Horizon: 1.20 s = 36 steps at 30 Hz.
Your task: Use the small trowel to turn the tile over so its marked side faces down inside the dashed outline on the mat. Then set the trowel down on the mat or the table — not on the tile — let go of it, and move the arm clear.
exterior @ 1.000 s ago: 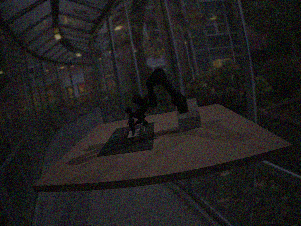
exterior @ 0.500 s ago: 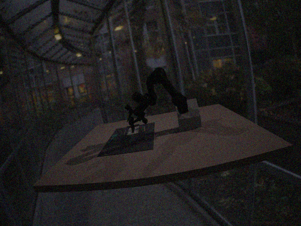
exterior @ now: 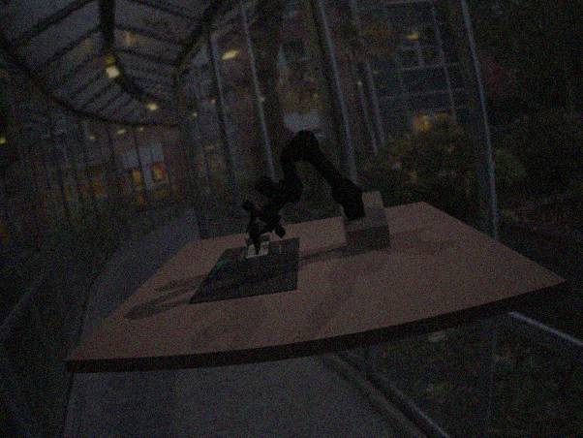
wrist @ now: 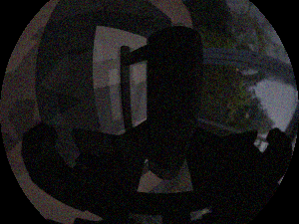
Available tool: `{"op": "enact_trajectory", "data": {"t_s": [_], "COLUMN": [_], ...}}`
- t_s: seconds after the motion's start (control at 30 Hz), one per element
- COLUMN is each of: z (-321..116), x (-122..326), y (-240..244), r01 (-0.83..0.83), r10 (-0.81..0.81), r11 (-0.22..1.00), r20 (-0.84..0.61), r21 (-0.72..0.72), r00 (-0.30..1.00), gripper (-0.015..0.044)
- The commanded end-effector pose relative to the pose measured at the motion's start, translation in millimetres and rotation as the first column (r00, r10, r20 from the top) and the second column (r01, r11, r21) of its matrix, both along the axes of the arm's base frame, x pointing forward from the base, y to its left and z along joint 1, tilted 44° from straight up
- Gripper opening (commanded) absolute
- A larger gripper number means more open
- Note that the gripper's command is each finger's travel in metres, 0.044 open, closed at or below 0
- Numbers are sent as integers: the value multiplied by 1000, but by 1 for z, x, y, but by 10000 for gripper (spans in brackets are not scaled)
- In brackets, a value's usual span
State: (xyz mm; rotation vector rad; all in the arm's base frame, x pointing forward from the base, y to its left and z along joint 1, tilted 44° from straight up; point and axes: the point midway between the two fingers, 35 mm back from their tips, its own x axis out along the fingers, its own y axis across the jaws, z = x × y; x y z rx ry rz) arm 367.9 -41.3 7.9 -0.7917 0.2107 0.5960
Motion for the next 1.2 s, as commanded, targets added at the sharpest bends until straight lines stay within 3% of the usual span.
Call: {"op": "enact_trajectory", "data": {"t_s": [0.0, 1.17], "z": [-3, -39], "x": [3, 6], "y": [-9, -26], "r01": [5, 5], "r10": [-5, -5], "r11": [1000, 1000], "r20": [11, 11], "r21": [-8, -10], "r00": [1000, 1000], "gripper": [0, 0]}}
